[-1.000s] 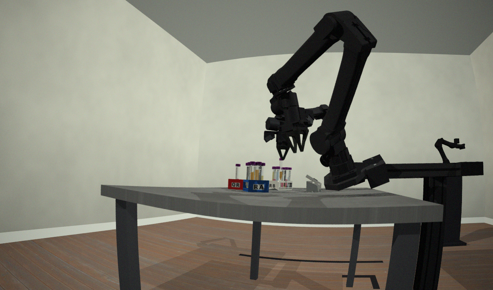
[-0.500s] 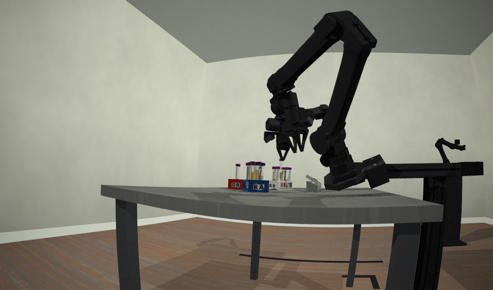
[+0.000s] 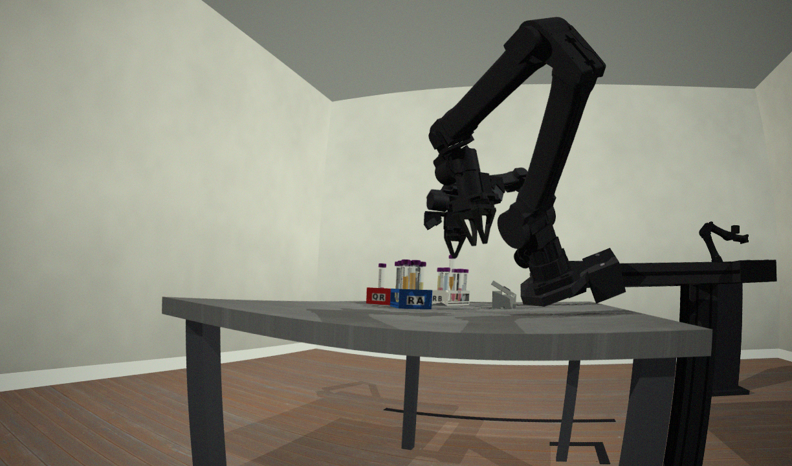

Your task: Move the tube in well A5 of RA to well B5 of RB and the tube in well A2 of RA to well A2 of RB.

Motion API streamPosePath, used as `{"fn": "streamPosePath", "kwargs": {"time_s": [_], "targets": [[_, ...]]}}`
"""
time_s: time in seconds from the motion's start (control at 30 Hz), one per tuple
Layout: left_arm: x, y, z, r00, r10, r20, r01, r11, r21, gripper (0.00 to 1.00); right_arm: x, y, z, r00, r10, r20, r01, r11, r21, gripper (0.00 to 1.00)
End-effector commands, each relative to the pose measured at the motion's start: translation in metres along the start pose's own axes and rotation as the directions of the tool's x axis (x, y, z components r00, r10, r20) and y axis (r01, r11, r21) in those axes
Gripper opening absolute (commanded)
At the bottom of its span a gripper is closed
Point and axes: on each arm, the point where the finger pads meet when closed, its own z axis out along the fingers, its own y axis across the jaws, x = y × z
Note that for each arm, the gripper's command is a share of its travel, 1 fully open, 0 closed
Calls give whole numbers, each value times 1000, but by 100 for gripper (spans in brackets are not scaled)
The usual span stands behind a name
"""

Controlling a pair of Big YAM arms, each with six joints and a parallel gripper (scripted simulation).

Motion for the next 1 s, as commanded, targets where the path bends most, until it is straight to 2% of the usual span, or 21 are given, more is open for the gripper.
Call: {"fn": "streamPosePath", "kwargs": {"time_s": [0.0, 0.43, 0.47, 0.97], "targets": [[1, 8, -10, 1000, -9, 9, 9, 1000, -24, 30, -8, -1, -6, 1000, 8, 17, -8, 1000, -5, 0], [1, 8, -10, 1000, -9, 9, 9, 1000, -24, 30, -9, -1, -6, 1000, 8, 17, -8, 1000, -5, 0], [1, 8, -10, 1000, -9, 9, 9, 1000, -24, 30, -1, -1, 8, 1000, -4, -11, 5, 1000, 7, 0], [1, 8, -10, 1000, -9, 9, 9, 1000, -24, 30, 0, -4, 10, 1000, 6, 6, -6, 1000, 1, 0]]}}
